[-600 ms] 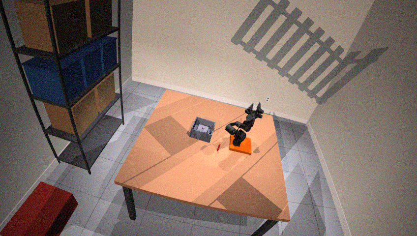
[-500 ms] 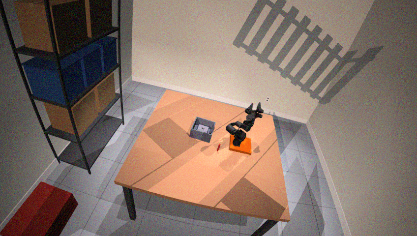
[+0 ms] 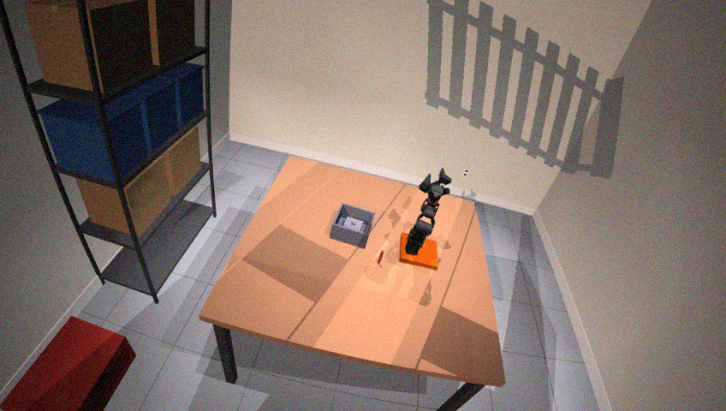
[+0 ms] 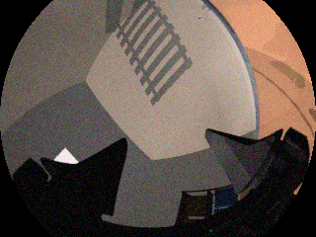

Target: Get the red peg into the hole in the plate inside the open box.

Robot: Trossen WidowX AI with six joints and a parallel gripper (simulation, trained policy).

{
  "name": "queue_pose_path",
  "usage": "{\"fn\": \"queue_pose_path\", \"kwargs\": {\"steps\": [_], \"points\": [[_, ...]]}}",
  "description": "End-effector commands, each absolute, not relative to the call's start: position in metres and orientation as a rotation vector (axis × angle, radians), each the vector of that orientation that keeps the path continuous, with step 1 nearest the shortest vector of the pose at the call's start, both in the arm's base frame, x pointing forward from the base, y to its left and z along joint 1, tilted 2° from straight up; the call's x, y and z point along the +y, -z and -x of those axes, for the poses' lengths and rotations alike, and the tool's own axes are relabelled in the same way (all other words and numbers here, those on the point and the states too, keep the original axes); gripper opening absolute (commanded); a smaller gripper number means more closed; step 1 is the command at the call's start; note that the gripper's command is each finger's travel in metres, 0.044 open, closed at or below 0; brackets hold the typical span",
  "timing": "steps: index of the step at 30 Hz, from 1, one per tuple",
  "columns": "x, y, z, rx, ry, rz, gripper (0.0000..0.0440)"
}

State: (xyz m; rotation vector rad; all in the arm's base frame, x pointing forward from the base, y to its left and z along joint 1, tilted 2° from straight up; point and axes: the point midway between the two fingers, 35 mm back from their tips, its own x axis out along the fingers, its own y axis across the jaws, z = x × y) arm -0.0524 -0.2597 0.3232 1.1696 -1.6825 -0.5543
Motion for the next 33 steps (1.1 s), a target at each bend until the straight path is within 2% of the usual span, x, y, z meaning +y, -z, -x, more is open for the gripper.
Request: {"fn": "queue_pose_path", "kwargs": {"steps": [1,17,33], "points": [[-0.275,-0.320,0.037,-1.637,0.609,-1.215,0.0440],[-0.318,-0.301,-0.087,-1.168,0.892,-1.367,0.0440],[-0.279,-0.281,-0.210,-0.543,1.019,-1.281,0.0440]]}}
